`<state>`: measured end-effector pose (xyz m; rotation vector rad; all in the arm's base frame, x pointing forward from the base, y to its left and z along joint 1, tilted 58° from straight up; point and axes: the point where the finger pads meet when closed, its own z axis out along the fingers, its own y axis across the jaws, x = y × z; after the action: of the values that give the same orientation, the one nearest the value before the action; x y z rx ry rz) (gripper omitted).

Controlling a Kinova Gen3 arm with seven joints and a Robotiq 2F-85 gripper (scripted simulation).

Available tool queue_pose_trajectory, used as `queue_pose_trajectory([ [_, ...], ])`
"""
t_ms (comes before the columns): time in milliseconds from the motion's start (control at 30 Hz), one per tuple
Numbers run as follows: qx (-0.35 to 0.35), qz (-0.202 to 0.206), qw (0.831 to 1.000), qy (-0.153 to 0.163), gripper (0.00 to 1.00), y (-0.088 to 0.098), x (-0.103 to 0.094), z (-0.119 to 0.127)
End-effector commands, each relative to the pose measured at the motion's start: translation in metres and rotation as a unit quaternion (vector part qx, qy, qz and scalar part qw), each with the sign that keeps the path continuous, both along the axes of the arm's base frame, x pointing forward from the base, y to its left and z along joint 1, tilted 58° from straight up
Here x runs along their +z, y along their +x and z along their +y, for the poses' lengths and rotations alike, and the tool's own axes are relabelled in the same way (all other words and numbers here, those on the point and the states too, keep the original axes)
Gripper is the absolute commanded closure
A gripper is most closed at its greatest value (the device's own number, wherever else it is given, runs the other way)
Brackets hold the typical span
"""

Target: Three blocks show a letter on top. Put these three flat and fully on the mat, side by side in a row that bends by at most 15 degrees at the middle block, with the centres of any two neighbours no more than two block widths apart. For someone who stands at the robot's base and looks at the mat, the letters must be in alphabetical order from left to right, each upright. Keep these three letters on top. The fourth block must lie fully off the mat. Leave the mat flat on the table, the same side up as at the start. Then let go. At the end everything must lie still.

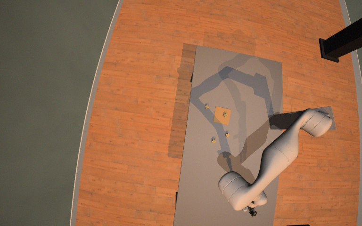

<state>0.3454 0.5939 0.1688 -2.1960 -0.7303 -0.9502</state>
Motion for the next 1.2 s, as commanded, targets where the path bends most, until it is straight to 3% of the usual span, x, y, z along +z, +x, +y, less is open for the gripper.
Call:
queue_pose_trajectory([
  [0, -0.044, -0.012, 0.999, -0.011, 0.00, 0.041, 0.002, -0.046],
  [200, -0.134, -0.035, 0.990, -0.036, 0.00, 0.106, 0.001, -0.147],
  [367, -0.212, -0.052, 0.974, -0.058, 0.00, 0.146, 0.003, -0.239],
  [400, -0.228, -0.055, 0.970, -0.063, 0.00, 0.152, 0.004, -0.258],
  [467, -0.228, -0.055, 0.970, -0.063, 0.00, 0.152, 0.004, -0.258],
  [533, -0.275, -0.064, 0.956, -0.076, 0.00, 0.167, 0.008, -0.317],
  [633, -0.319, -0.072, 0.941, -0.089, 0.00, 0.175, 0.012, -0.373],
  [733, -0.351, -0.077, 0.928, -0.098, 0.00, 0.178, 0.016, -0.414],
  [833, -0.361, -0.078, 0.924, -0.101, 0.00, 0.178, 0.017, -0.427],
  [1167, -0.361, -0.078, 0.924, -0.101, 0.00, 0.178, 0.017, -0.428],
])
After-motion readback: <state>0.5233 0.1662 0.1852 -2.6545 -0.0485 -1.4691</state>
